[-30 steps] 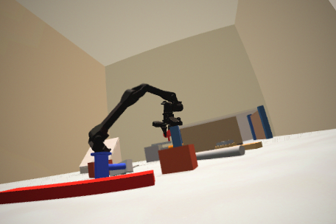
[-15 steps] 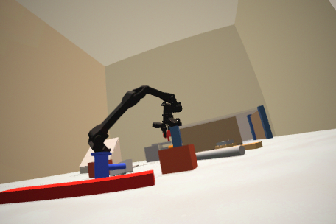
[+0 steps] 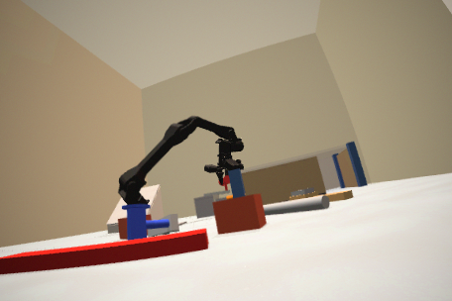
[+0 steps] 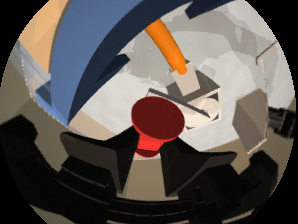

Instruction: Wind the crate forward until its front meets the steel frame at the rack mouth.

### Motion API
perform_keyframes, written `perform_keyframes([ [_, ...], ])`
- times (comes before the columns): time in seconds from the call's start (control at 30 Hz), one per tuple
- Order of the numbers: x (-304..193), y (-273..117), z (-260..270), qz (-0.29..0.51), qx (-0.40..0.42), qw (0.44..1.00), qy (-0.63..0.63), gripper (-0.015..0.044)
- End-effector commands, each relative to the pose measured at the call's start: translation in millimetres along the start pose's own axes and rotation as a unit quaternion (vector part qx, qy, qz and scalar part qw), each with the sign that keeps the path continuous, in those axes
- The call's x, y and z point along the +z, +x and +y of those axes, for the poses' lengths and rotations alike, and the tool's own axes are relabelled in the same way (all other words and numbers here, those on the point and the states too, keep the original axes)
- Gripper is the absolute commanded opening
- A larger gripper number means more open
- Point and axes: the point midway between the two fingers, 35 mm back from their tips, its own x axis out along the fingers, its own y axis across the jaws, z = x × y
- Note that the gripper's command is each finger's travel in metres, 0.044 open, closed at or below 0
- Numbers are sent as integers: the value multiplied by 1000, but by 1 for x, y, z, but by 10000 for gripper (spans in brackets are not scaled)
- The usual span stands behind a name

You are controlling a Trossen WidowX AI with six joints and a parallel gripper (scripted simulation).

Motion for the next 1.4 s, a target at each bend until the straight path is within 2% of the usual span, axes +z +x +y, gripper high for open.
perform_keyframes([
  [0.0,-18,8,1,11,-1,1000,-4,0],
  [1.37,-62,27,-13,12,-1,1000,-5,0],
])
